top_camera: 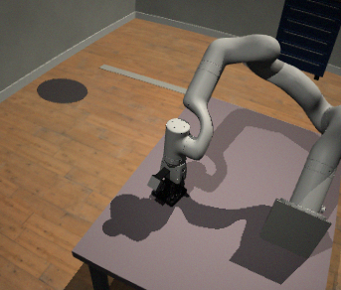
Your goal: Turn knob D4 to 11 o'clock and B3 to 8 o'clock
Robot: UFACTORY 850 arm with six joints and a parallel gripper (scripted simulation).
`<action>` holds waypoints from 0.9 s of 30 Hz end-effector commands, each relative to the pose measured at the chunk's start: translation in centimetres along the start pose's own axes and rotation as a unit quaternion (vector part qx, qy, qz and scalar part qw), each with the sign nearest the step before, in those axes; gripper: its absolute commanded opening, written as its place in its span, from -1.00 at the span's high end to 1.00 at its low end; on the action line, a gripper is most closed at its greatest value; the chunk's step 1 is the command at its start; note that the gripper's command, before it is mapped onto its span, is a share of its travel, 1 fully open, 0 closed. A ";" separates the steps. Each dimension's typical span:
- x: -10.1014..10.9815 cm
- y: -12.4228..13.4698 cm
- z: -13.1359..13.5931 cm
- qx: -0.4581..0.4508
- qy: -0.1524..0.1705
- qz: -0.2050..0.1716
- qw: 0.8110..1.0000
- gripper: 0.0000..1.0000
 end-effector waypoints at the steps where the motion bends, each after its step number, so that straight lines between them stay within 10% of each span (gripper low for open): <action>1: -0.4 0.0 0.0 0.000 0.001 0.001 1.000 0.61; 27: -0.8 0.0 0.0 0.000 0.001 0.001 1.000 0.61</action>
Point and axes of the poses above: the point where the finger pads meet when closed, its own x axis back along the fingers, its own z axis across the jaws, y = z × x, the point moved 4 cm from there along x, back along the fingers, and after that the axes turned 11 degrees about -x, right-handed, at the moved point
